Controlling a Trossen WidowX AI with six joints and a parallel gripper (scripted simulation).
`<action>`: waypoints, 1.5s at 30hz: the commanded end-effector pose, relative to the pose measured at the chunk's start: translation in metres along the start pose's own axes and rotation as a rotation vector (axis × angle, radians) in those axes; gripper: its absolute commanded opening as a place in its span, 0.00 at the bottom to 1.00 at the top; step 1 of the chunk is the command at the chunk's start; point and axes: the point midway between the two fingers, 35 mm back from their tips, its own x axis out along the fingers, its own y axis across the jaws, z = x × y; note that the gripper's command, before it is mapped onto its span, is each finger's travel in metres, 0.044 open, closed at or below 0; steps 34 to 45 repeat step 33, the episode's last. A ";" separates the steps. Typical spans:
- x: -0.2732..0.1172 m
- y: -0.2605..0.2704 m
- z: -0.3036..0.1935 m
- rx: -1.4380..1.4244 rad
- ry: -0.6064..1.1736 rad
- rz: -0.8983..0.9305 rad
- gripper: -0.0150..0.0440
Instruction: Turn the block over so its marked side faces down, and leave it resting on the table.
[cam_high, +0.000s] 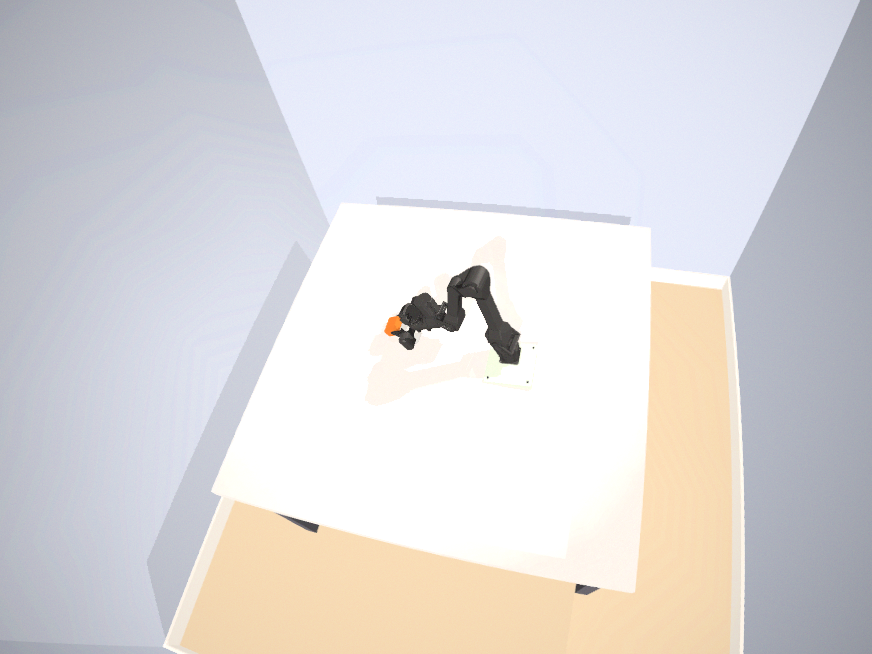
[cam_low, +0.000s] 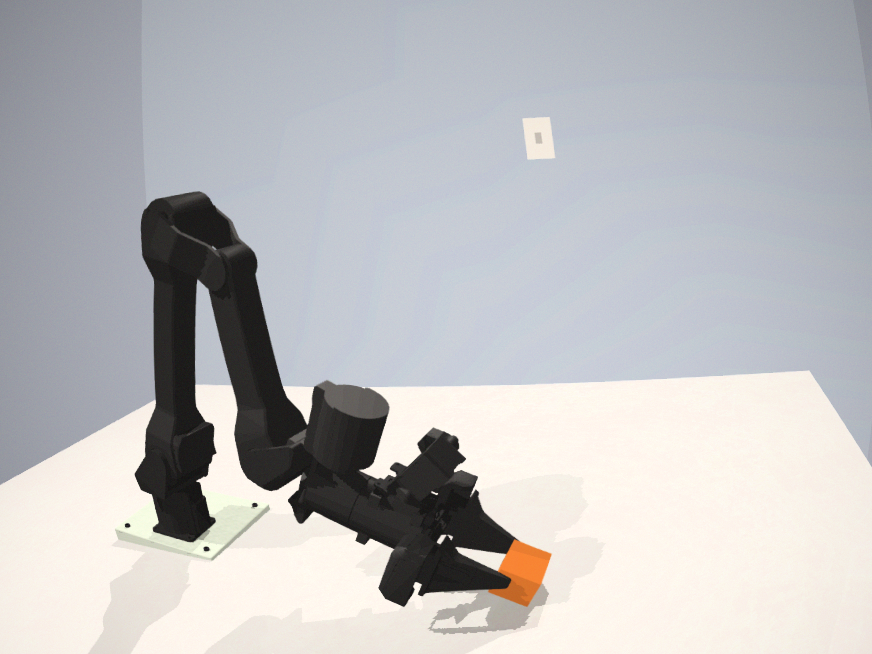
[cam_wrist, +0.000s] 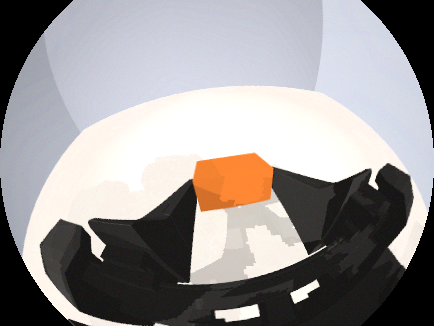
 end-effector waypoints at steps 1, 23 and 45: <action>0.000 0.001 0.001 0.005 -0.005 0.005 0.92; 0.000 0.001 0.001 0.005 -0.005 0.005 1.00; 0.000 0.001 0.001 0.005 -0.005 0.005 1.00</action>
